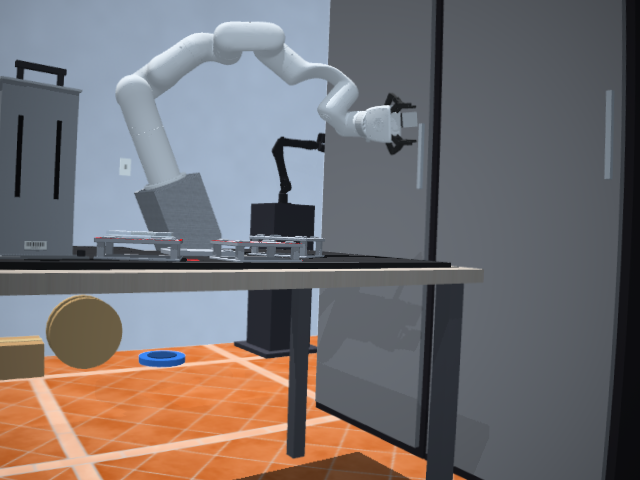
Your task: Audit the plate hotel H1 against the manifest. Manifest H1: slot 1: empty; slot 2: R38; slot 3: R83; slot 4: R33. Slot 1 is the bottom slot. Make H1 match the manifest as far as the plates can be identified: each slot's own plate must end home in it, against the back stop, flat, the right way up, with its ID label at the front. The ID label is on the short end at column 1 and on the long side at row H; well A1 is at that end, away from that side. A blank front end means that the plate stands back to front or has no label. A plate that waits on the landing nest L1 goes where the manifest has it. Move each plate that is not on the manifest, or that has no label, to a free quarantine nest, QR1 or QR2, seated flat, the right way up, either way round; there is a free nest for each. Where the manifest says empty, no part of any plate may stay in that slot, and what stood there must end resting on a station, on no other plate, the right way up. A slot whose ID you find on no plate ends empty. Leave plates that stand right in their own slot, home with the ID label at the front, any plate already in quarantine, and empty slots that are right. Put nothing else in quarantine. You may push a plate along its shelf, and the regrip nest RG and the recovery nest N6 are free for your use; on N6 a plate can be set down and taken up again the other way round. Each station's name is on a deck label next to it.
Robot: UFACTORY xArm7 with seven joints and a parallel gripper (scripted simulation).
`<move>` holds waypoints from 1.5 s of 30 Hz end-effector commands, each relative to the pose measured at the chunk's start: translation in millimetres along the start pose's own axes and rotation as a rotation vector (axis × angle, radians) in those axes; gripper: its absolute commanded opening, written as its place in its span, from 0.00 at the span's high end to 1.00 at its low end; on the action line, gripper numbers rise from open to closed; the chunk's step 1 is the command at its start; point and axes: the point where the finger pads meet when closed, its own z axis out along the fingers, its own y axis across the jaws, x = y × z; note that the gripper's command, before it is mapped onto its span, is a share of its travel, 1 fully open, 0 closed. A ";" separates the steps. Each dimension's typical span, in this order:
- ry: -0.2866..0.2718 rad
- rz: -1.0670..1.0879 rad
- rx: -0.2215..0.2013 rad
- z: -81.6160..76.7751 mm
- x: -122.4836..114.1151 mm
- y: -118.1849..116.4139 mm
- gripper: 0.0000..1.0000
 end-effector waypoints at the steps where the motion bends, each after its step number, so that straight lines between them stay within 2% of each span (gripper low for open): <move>1: 0.001 0.005 -0.003 -2.1 4.8 19.8 0.00; 10: 0.001 0.005 -0.003 -5.8 10.8 49.0 0.00; 14: 0.001 0.005 -0.003 -6.5 12.0 54.6 0.00; 29: 0.001 0.005 -0.003 -6.5 12.0 54.6 0.00; 44: -0.310 0.286 0.270 15.0 -31.5 66.4 0.00; 45: -0.310 0.286 0.270 15.0 -31.5 66.4 0.00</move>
